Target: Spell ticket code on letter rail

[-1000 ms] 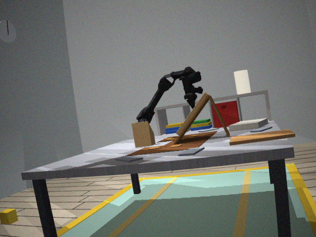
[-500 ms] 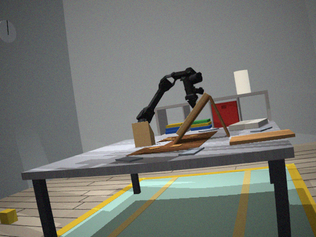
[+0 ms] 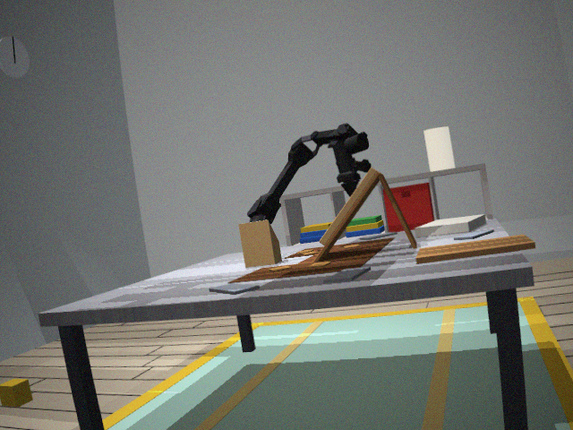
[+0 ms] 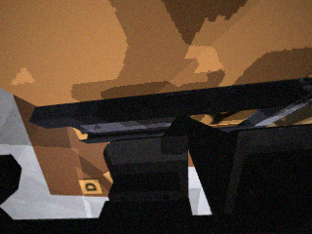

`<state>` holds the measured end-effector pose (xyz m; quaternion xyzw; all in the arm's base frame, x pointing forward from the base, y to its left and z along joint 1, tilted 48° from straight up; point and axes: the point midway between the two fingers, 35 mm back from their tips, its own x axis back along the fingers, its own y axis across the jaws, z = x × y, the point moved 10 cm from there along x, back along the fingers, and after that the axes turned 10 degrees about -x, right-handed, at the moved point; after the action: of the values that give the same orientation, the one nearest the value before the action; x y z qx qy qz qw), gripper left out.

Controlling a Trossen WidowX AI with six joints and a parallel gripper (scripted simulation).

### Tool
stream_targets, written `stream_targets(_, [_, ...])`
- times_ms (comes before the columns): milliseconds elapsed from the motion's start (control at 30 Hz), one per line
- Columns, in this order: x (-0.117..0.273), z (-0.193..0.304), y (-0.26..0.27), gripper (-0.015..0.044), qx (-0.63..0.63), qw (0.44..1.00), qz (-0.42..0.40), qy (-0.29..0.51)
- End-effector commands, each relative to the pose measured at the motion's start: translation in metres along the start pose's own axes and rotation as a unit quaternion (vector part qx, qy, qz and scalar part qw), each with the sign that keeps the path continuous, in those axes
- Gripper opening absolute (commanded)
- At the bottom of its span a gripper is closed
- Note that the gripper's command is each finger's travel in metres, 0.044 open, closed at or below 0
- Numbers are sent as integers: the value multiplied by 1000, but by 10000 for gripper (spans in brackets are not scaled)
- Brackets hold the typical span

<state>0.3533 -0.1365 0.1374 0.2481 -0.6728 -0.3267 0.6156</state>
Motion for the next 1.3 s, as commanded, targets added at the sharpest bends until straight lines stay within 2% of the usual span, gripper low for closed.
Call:
stream_targets(0, [1,0,-1,0,-1,1000,-2,-2])
stream_targets(1267, [0,-2,-14,0,-1,1000,-2,-2])
